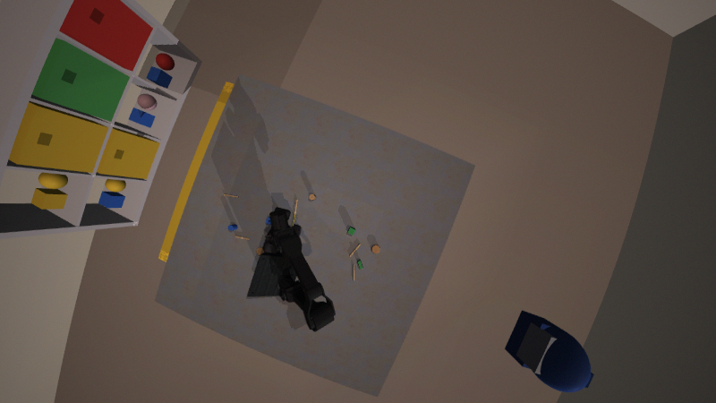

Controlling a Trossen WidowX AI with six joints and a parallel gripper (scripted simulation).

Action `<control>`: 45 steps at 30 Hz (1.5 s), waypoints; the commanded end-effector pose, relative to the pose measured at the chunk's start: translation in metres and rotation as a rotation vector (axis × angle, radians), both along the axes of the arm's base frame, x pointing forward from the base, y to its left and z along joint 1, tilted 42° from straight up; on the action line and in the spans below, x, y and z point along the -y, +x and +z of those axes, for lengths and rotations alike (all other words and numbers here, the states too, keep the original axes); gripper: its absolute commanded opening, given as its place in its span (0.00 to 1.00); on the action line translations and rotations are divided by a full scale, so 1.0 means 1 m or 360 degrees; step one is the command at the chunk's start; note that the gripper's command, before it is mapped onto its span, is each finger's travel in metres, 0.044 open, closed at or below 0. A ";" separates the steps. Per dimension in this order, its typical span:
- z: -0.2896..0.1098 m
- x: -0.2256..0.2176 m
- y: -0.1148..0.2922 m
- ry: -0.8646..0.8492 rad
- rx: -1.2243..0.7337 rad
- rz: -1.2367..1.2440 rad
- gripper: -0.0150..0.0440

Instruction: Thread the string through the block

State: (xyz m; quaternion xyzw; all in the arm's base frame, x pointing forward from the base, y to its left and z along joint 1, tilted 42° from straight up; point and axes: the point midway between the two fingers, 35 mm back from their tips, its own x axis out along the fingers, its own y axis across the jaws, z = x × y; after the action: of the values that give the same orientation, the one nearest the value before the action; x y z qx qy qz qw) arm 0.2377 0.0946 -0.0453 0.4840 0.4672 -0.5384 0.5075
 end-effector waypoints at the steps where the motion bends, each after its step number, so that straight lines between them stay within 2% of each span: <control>1: 0.000 0.000 0.000 0.0000 0.0001 -0.0008 0.65; 39: 0.000 0.000 0.000 0.0000 0.0001 -0.0008 0.65; 41: -0.001 -0.001 0.000 -0.0013 -0.0020 0.0112 0.74; 45: -0.007 -0.005 0.001 -0.0093 -0.0152 0.0766 0.92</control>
State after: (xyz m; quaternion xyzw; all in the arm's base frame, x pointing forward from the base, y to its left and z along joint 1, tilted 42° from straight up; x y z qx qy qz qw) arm 0.2361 0.0956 -0.0484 0.4216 0.5145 -0.5023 0.5524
